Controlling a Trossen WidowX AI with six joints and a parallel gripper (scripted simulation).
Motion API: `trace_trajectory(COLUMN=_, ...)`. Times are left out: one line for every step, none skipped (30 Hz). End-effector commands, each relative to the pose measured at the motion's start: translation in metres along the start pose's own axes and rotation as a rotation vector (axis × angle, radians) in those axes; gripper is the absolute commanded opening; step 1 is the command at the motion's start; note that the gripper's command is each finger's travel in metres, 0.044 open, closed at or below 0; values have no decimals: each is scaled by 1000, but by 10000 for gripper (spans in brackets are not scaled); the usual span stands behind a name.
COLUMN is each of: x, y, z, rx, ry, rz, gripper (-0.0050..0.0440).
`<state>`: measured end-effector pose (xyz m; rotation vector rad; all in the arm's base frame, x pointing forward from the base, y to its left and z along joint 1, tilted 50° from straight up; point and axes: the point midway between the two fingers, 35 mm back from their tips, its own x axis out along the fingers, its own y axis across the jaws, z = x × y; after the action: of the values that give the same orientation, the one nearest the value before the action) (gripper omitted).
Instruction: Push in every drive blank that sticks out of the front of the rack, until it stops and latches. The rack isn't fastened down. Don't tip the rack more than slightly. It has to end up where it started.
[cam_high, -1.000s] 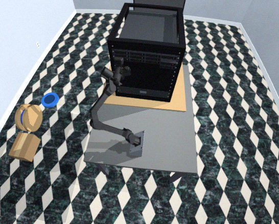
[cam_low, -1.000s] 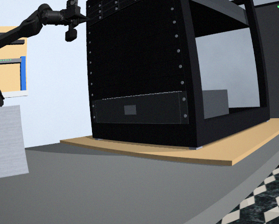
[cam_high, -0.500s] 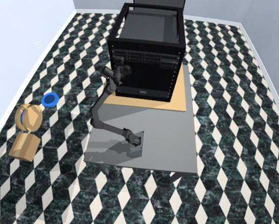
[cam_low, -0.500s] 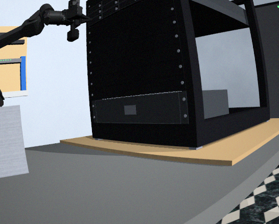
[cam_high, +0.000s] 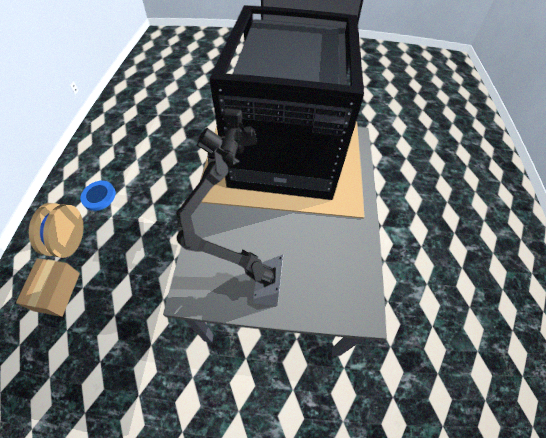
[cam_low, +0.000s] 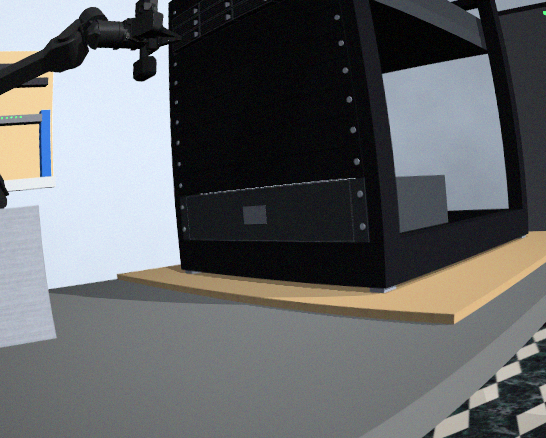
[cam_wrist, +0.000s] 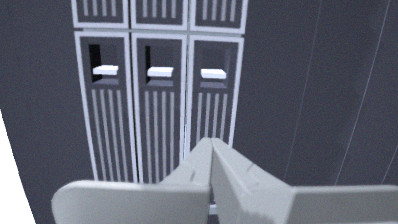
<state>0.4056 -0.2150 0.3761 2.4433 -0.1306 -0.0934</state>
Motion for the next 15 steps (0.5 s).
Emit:
trace_trajectory(x=1, y=6, z=-6, rx=-8, ry=10, rz=14, gripper=-50)
trace_trajectory(x=1, y=6, z=-6, rx=-8, ry=10, rz=14, gripper=-50)
trace_trajectory(x=1, y=6, z=-6, rx=-8, ry=10, rz=14, gripper=-50)
trace_trajectory(x=1, y=6, z=-6, rx=-8, ry=10, rz=14, gripper=-50)
trace_trajectory(x=1, y=6, z=-6, rx=-8, ry=10, rz=14, gripper=-50)
trace_trajectory(x=1, y=6, z=-6, rx=-8, ry=10, rz=14, gripper=-50)
trace_trajectory(x=1, y=6, z=-6, rx=-8, ry=10, rz=14, gripper=-50)
trace_trajectory(x=1, y=6, z=-6, rx=-8, ry=10, rz=14, gripper=-50)
trace_trajectory(x=1, y=6, z=-6, rx=-8, ry=10, rz=14, gripper=-50)
trace_trajectory(x=1, y=6, z=-6, rx=-8, ry=10, rz=14, gripper=-50)
trace_trajectory(x=1, y=6, z=-6, rx=-8, ry=10, rz=14, gripper=-50)
trace_trajectory(x=2, y=6, z=-6, rx=-8, ry=10, rz=14, gripper=-50)
trace_trajectory(x=2, y=6, z=-6, rx=-8, ry=10, rz=14, gripper=-50)
trace_trajectory(x=3, y=6, z=-6, rx=-8, ry=10, rz=14, gripper=-50)
trace_trajectory(x=4, y=5, z=-5, rx=-8, ry=10, rz=14, gripper=-50)
